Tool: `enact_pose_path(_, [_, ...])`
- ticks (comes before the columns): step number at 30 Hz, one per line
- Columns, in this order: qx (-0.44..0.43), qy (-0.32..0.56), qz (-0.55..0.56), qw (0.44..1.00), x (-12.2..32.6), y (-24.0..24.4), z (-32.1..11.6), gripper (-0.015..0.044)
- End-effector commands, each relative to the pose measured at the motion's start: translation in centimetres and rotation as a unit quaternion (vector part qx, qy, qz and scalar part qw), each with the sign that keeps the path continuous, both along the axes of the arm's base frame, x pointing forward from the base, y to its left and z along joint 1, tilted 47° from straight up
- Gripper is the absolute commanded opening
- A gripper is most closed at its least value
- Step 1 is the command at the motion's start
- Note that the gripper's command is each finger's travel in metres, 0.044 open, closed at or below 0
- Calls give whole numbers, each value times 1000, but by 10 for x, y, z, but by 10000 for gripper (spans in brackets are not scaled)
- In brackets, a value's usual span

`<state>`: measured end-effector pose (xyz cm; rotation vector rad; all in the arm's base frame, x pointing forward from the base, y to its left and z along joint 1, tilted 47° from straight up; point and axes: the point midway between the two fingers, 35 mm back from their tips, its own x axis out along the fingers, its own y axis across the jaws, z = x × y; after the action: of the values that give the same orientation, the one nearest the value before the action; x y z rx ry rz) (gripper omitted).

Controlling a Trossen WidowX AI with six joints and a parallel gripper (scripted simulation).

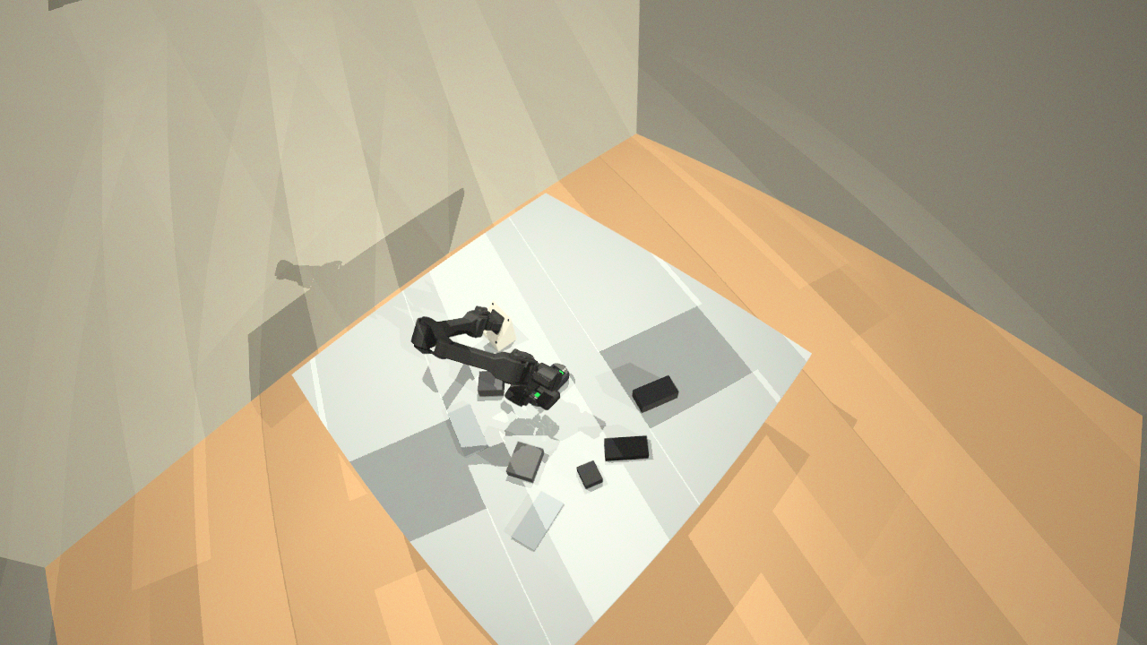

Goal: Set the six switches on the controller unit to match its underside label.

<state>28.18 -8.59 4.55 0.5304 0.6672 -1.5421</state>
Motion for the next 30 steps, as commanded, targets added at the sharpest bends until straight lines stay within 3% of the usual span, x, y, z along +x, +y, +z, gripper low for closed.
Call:
enact_pose_path(1, [3, 0, 1, 1000, 1, 20, -5, 440])
enact_pose_path(5, [1, 0, -1, 1000, -2, 68, -16, 440])
enact_pose_path(25, [1, 0, 0, 1000, -2, 72, -17, 440])
enact_pose_path(30, [4, 2, 3, 1000, -2, 112, -36, 440])
